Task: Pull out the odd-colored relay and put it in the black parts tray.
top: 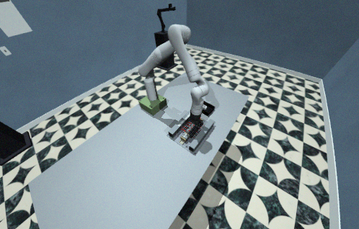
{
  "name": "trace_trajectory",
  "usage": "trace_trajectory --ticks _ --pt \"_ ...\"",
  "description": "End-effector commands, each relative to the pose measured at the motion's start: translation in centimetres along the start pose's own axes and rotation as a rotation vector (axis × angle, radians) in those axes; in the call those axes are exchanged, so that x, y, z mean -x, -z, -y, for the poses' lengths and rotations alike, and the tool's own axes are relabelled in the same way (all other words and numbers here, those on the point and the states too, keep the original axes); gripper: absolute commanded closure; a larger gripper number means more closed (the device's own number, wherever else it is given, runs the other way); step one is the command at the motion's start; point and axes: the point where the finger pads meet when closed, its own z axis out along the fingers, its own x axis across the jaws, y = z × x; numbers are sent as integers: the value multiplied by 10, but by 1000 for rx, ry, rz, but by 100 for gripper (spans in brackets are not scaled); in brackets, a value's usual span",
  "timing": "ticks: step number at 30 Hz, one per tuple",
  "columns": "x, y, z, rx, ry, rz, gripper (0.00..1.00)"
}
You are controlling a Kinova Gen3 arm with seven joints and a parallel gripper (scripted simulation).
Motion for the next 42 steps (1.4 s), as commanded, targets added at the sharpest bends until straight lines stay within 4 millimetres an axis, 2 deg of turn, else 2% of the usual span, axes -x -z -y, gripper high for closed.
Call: trace_trajectory --ticks 1,42 --pt "-1 1 0 0 0 4 100" --pt "-1 1 0 0 0 20 100"
